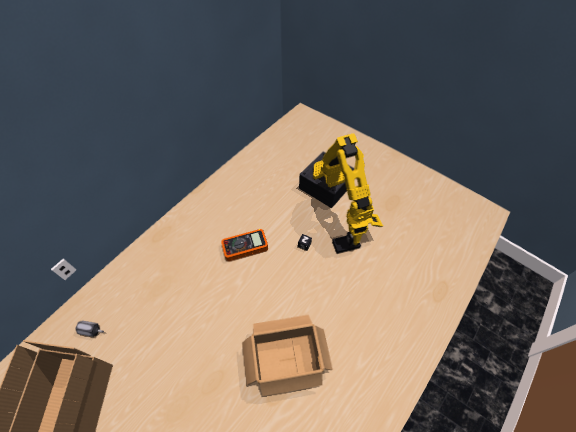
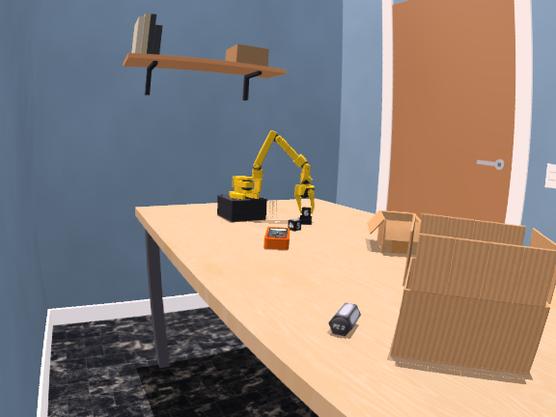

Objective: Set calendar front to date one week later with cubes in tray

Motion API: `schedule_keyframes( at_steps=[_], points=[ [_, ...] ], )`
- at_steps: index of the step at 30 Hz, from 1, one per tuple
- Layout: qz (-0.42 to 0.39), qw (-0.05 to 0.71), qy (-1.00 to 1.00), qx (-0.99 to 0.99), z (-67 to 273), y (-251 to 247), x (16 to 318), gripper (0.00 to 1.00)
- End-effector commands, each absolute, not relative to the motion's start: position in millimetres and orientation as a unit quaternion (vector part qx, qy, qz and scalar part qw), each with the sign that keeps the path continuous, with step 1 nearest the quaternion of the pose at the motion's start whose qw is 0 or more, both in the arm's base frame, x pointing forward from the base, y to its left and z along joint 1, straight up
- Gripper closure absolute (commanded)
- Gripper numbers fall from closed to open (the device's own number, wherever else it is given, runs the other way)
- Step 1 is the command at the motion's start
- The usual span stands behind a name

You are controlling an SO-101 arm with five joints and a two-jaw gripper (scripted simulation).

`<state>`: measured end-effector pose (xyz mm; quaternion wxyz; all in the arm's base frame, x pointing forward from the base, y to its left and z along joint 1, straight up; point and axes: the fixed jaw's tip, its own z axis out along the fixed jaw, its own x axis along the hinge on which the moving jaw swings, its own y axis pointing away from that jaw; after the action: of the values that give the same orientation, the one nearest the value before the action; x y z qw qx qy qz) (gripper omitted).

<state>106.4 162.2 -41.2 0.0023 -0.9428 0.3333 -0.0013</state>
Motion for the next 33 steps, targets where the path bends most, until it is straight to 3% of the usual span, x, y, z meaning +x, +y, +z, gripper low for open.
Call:
schedule_keyframes(
  at_steps=[1,22,33],
  points=[
    [0.002,-0.007,0.328,-0.945,-45.6,158.6,103.2,1.00],
    [0.002,-0.007,0.328,-0.945,-50.6,158.5,103.1,1.00],
    [0.002,-0.007,0.328,-0.945,-50.6,158.5,103.1,0.82]
  ],
)
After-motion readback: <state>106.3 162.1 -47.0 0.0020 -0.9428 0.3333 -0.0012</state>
